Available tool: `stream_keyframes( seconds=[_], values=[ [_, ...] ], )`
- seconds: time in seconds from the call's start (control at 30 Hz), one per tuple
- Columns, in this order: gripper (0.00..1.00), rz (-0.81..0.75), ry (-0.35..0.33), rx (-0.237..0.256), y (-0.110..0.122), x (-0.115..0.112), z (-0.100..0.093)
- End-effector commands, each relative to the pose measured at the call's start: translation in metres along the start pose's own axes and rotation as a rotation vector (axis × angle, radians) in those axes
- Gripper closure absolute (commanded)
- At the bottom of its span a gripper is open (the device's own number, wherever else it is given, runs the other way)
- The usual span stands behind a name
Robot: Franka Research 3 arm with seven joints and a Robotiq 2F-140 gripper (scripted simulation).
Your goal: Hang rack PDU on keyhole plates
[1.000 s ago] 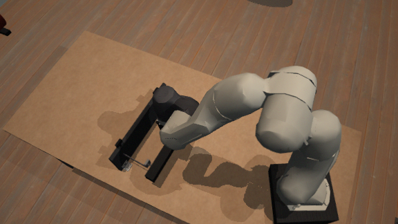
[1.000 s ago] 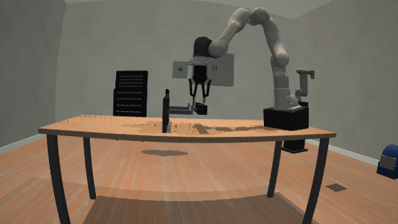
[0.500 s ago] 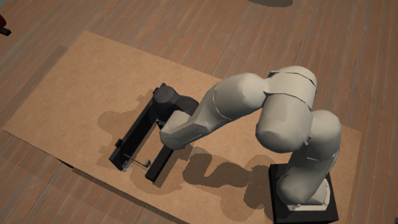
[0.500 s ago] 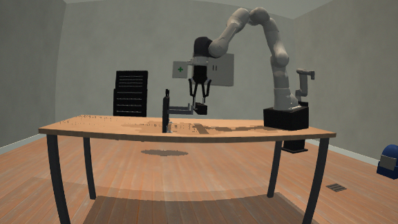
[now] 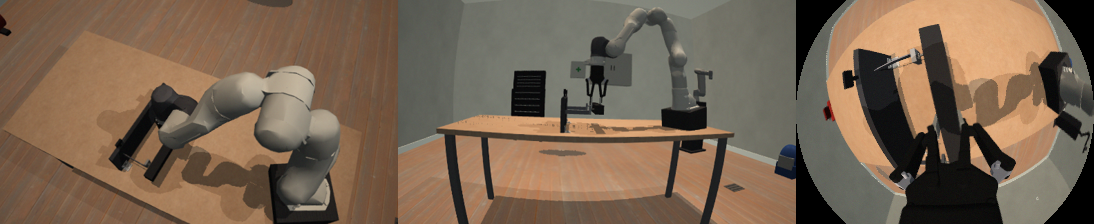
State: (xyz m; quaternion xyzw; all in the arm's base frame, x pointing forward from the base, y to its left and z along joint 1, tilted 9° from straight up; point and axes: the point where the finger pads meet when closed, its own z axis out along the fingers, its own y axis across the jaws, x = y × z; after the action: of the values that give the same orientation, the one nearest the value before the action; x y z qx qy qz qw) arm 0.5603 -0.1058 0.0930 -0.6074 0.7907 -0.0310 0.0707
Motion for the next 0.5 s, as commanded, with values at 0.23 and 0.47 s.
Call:
stream_keyframes(
  seconds=[0.23, 0.47],
  values=[
    [1.0, 0.001, 0.003, 0.004, -0.0114, -0.0002, -0.0023],
    [1.0, 0.001, 0.003, 0.004, -0.015, -0.0003, -0.0023]
  ],
)
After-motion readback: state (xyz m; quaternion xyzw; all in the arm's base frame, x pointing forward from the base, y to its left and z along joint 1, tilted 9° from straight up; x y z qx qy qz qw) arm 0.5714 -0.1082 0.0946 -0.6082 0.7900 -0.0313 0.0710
